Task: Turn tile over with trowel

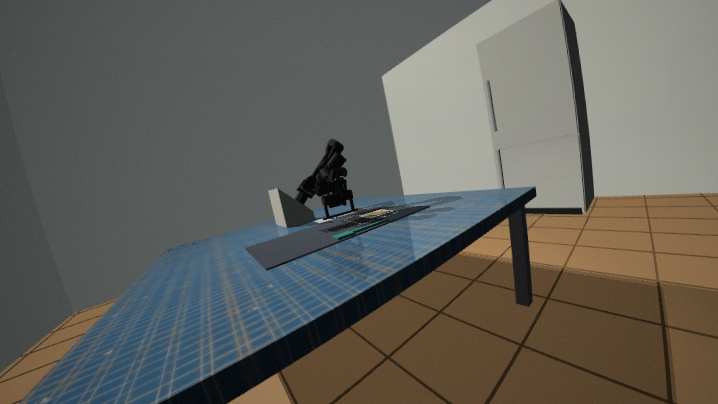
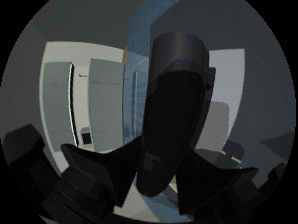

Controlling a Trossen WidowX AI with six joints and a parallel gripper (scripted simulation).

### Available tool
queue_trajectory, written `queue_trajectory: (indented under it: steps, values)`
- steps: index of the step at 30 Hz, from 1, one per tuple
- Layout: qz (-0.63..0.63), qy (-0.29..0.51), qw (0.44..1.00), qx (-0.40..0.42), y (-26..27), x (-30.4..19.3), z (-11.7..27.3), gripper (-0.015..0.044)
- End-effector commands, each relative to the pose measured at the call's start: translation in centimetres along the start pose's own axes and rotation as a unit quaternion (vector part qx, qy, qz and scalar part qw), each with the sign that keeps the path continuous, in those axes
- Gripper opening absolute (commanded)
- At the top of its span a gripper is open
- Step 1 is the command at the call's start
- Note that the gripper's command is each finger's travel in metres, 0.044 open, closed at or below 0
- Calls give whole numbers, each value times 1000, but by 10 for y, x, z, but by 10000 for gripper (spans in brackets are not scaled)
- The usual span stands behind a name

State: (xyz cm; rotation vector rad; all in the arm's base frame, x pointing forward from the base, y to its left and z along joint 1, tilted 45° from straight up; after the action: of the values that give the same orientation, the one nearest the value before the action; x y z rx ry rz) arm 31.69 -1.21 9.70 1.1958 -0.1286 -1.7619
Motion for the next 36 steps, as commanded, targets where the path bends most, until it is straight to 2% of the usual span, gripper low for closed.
queue_trajectory:
  steps: [1, 15, 36]
  values:
    - [1, -8, 1000, 5, 11, 18, 6, 0]
    - [1, -5, 1000, 9, 34, 88, 38, 0]
    - [1, -5, 1000, 10, 35, 89, 38, 0]
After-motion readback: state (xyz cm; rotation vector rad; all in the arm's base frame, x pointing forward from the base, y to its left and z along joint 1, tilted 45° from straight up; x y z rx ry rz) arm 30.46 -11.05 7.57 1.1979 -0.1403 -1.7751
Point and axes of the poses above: the point midway between the two fingers, 35 mm back from their tips, its own z axis back along the fingers, its own y axis across the jaws, x = y × z, the point moved 9 cm from there along z, back along the fingers, and after that the axes turned 5 degrees about z, right-handed, at the moved point
